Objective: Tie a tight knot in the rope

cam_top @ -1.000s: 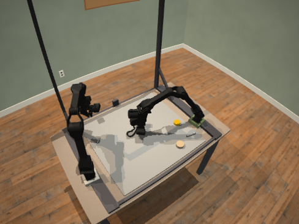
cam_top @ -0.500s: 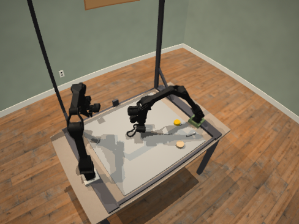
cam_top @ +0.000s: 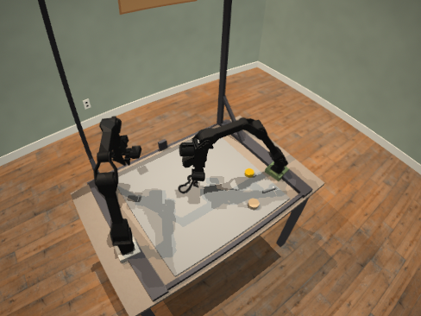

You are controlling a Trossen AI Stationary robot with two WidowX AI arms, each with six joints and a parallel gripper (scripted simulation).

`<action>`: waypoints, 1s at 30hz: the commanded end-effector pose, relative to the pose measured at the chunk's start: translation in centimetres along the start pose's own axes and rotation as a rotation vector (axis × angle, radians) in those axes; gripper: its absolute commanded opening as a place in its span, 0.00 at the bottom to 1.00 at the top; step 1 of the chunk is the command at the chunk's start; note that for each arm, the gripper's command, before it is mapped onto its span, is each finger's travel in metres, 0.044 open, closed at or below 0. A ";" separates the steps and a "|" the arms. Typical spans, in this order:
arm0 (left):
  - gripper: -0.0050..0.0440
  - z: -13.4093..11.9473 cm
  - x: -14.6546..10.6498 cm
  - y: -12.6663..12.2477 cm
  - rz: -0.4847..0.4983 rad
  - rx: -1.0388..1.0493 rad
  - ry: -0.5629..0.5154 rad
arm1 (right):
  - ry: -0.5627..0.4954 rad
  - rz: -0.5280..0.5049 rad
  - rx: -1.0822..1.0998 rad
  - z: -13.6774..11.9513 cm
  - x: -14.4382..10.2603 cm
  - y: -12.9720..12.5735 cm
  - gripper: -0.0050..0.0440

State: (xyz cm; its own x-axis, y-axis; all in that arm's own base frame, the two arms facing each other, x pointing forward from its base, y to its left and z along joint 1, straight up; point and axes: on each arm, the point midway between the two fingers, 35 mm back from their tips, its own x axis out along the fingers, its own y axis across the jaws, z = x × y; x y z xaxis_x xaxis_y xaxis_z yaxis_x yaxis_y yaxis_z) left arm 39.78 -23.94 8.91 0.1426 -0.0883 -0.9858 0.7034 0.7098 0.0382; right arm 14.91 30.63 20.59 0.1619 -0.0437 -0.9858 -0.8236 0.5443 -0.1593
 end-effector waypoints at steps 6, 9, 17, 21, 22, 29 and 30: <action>0.28 0.8 -3.6 0.2 0.011 -0.002 -0.034 | -0.024 0.004 0.007 -0.1 -0.8 -0.2 0.28; 0.23 0.8 -3.6 0.2 0.010 -0.031 -0.034 | -0.024 0.004 0.007 -0.1 -0.8 -0.2 0.28; 0.23 0.8 -3.6 0.2 0.003 -0.461 -0.036 | -0.024 0.004 0.007 -0.1 -0.8 -0.2 0.28; 0.23 0.8 -3.6 0.2 -0.002 -0.699 -0.036 | -0.024 0.004 0.007 -0.1 -0.8 -0.2 0.28; 0.23 0.8 -3.6 0.2 -0.003 -0.760 -0.036 | -0.024 0.004 0.007 -0.1 -0.8 -0.2 0.28; 0.23 0.8 -3.6 0.2 -0.010 -1.156 -0.036 | -0.024 0.004 0.007 -0.1 -0.8 -0.2 0.28; 0.23 0.8 -3.6 0.2 -0.011 -1.183 -0.036 | -0.024 0.004 0.007 -0.1 -0.8 -0.2 0.28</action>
State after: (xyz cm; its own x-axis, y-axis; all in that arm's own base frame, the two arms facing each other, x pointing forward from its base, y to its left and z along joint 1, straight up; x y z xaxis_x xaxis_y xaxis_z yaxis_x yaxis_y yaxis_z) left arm 39.85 -23.98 11.40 0.1486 -0.0920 -0.9846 -0.2617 0.9565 -0.1289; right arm 14.91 30.63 20.59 0.1619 -0.0437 -0.9858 -0.8236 0.5443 -0.1593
